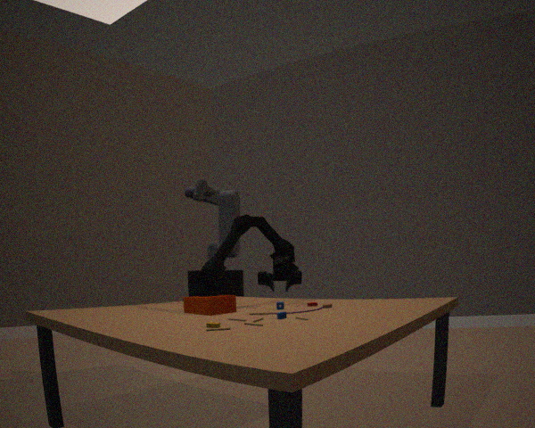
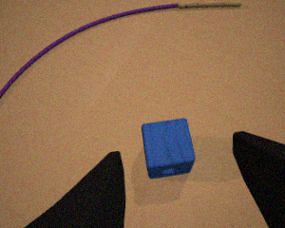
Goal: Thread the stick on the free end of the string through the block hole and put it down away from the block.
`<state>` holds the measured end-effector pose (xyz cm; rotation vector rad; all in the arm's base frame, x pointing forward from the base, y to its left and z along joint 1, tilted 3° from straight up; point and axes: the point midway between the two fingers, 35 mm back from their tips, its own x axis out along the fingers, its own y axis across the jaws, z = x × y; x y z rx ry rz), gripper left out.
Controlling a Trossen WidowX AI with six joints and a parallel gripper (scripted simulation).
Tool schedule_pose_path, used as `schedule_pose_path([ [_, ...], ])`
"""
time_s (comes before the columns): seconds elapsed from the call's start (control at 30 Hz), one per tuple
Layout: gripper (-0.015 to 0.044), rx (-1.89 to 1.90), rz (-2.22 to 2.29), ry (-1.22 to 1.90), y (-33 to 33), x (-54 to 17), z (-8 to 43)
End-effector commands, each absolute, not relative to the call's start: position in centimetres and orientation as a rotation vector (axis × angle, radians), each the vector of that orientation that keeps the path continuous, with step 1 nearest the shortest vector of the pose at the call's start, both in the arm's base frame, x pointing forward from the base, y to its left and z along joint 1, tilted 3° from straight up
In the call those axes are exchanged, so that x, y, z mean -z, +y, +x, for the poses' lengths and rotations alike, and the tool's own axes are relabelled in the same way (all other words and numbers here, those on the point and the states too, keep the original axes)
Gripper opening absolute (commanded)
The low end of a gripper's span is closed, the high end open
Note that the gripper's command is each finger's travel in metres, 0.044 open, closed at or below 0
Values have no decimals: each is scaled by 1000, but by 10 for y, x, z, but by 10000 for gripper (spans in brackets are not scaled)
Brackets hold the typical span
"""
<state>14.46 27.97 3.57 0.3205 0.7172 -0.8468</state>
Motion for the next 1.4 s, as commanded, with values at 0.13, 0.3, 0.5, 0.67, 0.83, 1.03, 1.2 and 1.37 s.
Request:
schedule_pose_path([
  [0.13,237,849,325,719,280,-36,144],
  [0.3,342,781,153,850,275,-34,147],
  [0.5,440,538,-232,1149,265,-30,153],
  [0.67,440,247,-528,1346,258,-27,156],
  [0.83,440,-94,-780,1466,253,-25,160],
  [1.03,440,-377,-946,1498,249,-25,163],
  [1.2,440,-626,-1077,1481,247,-24,166],
  [1.37,440,-876,-1214,1421,245,-24,168],
])
